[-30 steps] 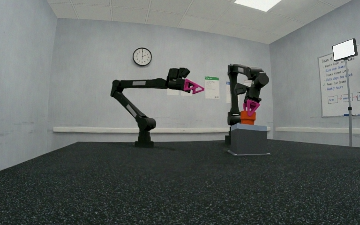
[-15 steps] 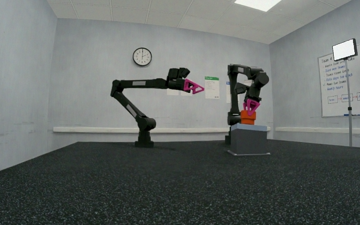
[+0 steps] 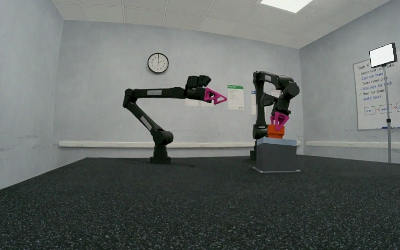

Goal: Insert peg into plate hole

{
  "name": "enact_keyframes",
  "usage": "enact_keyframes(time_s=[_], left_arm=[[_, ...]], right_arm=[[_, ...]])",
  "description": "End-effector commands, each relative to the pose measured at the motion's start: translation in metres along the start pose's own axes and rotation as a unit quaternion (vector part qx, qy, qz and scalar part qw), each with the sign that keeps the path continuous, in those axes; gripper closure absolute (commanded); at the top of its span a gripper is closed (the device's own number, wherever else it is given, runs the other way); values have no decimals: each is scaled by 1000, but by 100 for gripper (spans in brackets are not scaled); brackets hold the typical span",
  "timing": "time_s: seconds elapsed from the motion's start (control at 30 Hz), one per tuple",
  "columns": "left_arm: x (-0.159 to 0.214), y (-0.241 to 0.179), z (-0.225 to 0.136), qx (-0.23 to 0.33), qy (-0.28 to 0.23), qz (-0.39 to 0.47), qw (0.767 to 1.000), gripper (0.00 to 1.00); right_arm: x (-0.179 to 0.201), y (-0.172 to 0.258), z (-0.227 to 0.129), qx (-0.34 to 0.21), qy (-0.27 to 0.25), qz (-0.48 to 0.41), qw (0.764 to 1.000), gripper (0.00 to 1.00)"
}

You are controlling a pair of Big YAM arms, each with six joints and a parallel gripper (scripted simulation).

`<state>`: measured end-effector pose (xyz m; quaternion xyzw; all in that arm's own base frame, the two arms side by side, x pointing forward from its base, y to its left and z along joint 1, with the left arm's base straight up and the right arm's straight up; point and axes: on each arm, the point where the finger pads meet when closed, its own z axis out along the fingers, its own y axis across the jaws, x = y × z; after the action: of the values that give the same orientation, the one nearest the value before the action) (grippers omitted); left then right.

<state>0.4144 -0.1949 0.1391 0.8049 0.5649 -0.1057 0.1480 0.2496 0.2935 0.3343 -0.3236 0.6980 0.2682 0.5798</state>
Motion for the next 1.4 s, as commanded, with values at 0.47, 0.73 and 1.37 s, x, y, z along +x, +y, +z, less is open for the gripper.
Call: enact_keyframes(time_s=[0.47,0.73,1.37], left_arm=[[1,12,-22,-38,1,7,999,60],[1,12,-22,-38,1,7,999,60],[-2,22,-29,-48,0,9,999,60]], right_arm=[[-18,0,-1,1,-17,1,1000,0],[-18,0,-1,1,-17,1,1000,0],[-18,0,-1,1,-17,1,1000,0]])
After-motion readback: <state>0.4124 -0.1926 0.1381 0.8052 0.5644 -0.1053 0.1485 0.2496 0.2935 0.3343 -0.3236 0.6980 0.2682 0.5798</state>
